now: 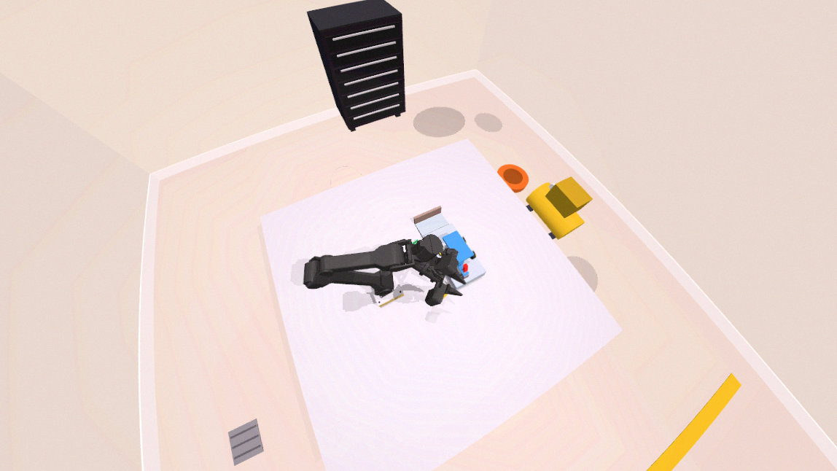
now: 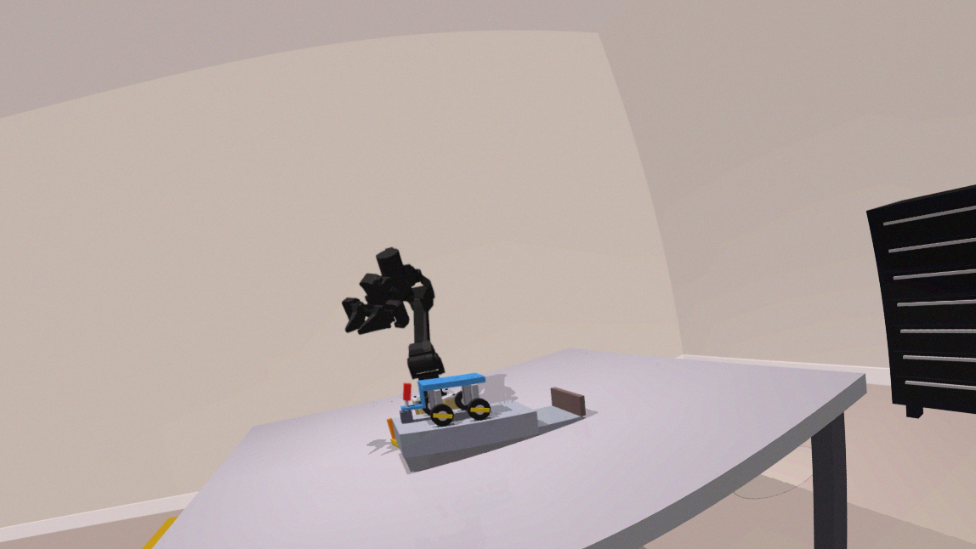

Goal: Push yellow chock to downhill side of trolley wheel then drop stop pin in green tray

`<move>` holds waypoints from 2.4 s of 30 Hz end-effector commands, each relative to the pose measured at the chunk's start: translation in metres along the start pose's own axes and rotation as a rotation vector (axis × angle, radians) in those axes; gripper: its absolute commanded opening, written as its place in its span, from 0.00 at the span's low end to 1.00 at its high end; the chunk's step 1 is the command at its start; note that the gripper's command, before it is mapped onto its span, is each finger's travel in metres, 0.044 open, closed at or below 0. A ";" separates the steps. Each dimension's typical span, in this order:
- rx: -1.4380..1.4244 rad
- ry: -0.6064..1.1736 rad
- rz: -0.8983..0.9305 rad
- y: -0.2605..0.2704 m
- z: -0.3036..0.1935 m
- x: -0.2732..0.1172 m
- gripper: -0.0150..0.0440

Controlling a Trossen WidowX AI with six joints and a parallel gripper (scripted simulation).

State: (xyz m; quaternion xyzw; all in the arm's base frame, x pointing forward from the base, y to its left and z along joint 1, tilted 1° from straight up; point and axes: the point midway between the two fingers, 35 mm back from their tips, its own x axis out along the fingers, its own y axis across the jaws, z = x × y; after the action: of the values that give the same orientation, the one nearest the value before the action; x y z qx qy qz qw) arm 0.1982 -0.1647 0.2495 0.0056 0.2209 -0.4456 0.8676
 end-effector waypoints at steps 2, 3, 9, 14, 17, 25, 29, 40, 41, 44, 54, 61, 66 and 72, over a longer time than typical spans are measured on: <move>-0.269 0.092 0.030 0.004 -0.012 0.010 0.58; -0.325 0.111 0.039 0.004 -0.015 0.012 0.58; -0.652 0.219 0.116 0.008 -0.032 0.023 0.58; -0.912 0.298 0.209 0.010 -0.047 0.030 0.58; -1.062 0.339 0.278 0.011 -0.056 0.034 0.58; -1.433 0.413 0.509 0.013 -0.080 0.040 0.58; -1.600 0.425 0.647 0.013 -0.092 0.042 0.58; -1.983 0.342 1.089 0.014 -0.121 0.041 0.58; -2.011 0.325 1.133 0.014 -0.124 0.040 0.58; -2.089 0.261 1.263 0.014 -0.130 0.039 0.58; -2.200 0.100 1.500 0.014 -0.142 0.035 0.58; -2.200 0.100 1.500 0.018 -0.157 0.042 0.58; -2.200 0.100 1.501 0.021 -0.172 0.049 0.58; -2.200 0.100 1.501 0.023 -0.182 0.053 0.58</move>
State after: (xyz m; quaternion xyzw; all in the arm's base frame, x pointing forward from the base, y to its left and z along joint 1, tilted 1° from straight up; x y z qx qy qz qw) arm 0.1737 -0.1543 0.0640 -0.5559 0.4404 0.5469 0.4448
